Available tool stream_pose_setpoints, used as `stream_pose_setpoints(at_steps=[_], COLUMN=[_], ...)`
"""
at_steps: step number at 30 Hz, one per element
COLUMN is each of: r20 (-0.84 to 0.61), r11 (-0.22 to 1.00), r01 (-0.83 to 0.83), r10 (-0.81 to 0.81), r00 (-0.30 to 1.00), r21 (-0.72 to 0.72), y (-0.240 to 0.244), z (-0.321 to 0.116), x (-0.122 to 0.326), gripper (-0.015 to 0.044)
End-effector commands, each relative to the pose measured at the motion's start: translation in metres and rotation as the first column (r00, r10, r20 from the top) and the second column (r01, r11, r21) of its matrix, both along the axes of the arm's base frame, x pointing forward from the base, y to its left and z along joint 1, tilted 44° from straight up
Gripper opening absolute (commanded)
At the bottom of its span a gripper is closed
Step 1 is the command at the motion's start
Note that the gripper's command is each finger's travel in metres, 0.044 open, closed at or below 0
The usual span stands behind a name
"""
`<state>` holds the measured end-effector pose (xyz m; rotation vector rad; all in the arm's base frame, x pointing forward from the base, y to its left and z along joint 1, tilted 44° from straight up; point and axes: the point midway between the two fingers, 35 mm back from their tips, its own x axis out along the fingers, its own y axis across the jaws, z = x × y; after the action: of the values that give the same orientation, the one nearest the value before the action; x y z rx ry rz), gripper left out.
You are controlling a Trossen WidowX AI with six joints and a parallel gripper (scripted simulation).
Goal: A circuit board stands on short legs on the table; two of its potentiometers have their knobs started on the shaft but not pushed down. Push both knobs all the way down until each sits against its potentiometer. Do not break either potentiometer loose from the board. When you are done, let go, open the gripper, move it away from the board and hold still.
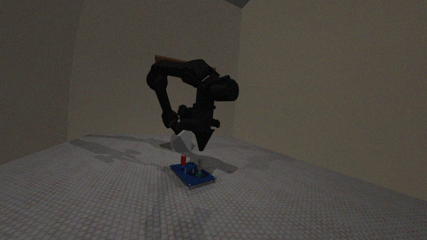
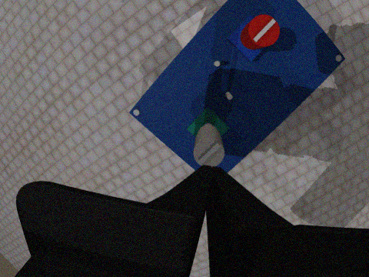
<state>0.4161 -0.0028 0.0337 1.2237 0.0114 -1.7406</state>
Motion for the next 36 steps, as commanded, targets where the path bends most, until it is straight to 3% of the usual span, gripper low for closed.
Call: stream_pose_setpoints(at_steps=[1,6,36], r20=[0.102,0.183,0.184], r11=[0.995,0.982,0.982], r01=[0.104,0.190,0.190], r10=[-0.104,-0.189,-0.189], r00=[0.989,0.965,0.965], r21=[-0.001,0.009,0.008], y=[-0.001,-0.001,-0.015], z=[-0.001,-0.001,-0.015], x=[0.000,0.000,0.000], gripper=[0.0000,0.0000,0.0000])
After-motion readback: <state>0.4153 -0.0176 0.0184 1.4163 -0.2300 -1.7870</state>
